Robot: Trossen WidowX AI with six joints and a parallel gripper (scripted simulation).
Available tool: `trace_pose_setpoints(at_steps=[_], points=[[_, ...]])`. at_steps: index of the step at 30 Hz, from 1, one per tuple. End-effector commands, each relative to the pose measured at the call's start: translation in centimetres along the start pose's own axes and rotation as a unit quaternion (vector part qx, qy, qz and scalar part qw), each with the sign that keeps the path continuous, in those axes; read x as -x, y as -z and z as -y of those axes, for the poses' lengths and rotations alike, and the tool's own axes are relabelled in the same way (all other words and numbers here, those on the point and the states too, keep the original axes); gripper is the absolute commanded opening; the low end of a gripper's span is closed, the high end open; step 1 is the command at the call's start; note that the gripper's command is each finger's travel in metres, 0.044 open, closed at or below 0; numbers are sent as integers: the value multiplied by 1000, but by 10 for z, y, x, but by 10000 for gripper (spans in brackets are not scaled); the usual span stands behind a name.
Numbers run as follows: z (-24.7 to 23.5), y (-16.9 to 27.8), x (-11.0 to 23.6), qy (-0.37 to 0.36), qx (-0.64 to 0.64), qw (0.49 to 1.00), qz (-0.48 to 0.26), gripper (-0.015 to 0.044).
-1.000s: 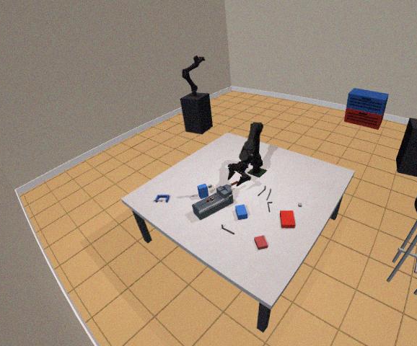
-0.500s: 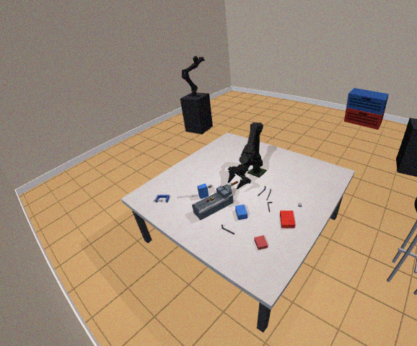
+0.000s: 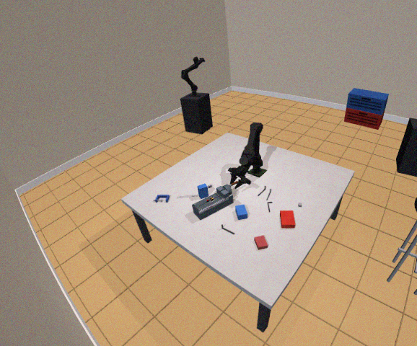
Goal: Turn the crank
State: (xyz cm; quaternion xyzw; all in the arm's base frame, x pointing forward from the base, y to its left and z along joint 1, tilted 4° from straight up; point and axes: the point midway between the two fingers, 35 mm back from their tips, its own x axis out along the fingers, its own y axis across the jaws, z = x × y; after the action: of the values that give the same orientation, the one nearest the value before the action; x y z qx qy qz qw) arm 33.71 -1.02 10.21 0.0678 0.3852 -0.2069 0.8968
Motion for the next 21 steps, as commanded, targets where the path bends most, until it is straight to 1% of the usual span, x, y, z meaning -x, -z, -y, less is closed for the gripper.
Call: trace_pose_setpoints(at_steps=[1, 7, 21], points=[[0, 3, -2, 2, 2, 1000, -3, 151], [0, 3, -2, 2, 2, 1000, -3, 0], [4, 1, 0, 2, 2, 1000, -3, 0]])
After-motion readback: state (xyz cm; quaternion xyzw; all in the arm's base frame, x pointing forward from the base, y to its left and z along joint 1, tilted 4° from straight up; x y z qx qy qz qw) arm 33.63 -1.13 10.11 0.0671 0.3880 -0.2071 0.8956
